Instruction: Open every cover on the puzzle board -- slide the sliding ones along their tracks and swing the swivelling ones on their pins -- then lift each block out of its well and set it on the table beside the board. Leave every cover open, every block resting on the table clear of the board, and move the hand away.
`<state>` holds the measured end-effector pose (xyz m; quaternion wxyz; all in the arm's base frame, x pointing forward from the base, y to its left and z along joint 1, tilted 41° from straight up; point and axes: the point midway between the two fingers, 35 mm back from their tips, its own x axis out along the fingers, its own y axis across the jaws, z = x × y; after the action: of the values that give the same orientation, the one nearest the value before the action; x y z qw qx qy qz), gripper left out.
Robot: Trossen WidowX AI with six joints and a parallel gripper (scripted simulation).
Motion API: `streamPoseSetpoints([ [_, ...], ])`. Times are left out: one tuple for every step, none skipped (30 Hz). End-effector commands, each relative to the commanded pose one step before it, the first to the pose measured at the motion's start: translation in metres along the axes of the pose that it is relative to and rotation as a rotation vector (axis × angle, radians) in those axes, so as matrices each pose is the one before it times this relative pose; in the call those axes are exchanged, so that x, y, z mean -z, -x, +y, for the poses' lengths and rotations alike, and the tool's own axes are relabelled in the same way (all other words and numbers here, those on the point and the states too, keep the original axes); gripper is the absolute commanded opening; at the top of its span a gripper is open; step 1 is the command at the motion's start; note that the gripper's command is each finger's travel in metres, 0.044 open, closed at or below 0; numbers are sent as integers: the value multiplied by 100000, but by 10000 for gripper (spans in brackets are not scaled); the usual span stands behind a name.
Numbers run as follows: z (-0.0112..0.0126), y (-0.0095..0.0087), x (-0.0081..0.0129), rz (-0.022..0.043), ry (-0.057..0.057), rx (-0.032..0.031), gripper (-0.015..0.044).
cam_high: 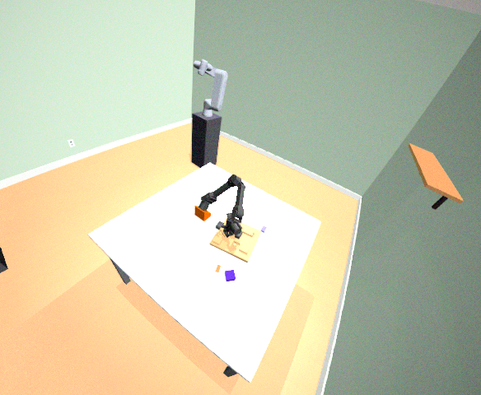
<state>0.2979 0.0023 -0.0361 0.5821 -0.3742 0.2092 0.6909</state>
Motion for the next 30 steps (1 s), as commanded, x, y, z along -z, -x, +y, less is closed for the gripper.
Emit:
streamPoseSetpoints([
  [654, -23, -76, 232, 186, -337, 0],
  [124, -1, -26, -1, -5, -6, 0],
  [124, -1, -27, -1, -5, -6, 0],
  [124, -2, -27, -1, -5, -6, 0],
  [124, -2, -27, -2, -5, -6, 0],
  [124, -2, -28, -2, -5, -6, 0],
  [124, -3, -28, -2, -5, -6, 0],
  [125, -3, -28, -2, -5, -6, 0],
  [124, -3, -29, -2, -5, -6, 0],
  [99, -3, -23, -2, -4, -4, 0],
  [19, 0, -10, 0, -1, -1, 0],
  [36, 1, -18, -1, -2, -2, 0],
  [54, 1, -27, -1, -2, -3, 0],
  [72, 1, -37, -1, -3, -4, 0],
  [91, 1, -46, -2, -4, -4, 0],
  [102, 1, -52, -2, -5, -5, 0],
  [108, 1, -55, -2, -5, -5, 0],
  [111, 0, -56, -2, -5, -5, 0],
  [112, 0, -57, -2, -5, -5, 0],
  [112, 0, -57, -3, -5, -5, 0],
  [112, -1, -57, -3, -5, -5, 0],
  [112, -1, -57, -3, -5, -5, 0],
  [113, -1, -57, -3, -5, -5, 0],
  [113, -2, -58, -3, -5, -5, 0],
  [113, -2, -58, -3, -5, -5, 0],
  [113, -3, -58, -3, -5, -5, 0],
  [113, -3, -58, -3, -5, -5, 0],
  [114, -3, -58, -3, -5, -5, 0],
  [114, -4, -58, -3, -5, -5, 0],
  [15, 0, -14, -1, -1, -1, 0],
])
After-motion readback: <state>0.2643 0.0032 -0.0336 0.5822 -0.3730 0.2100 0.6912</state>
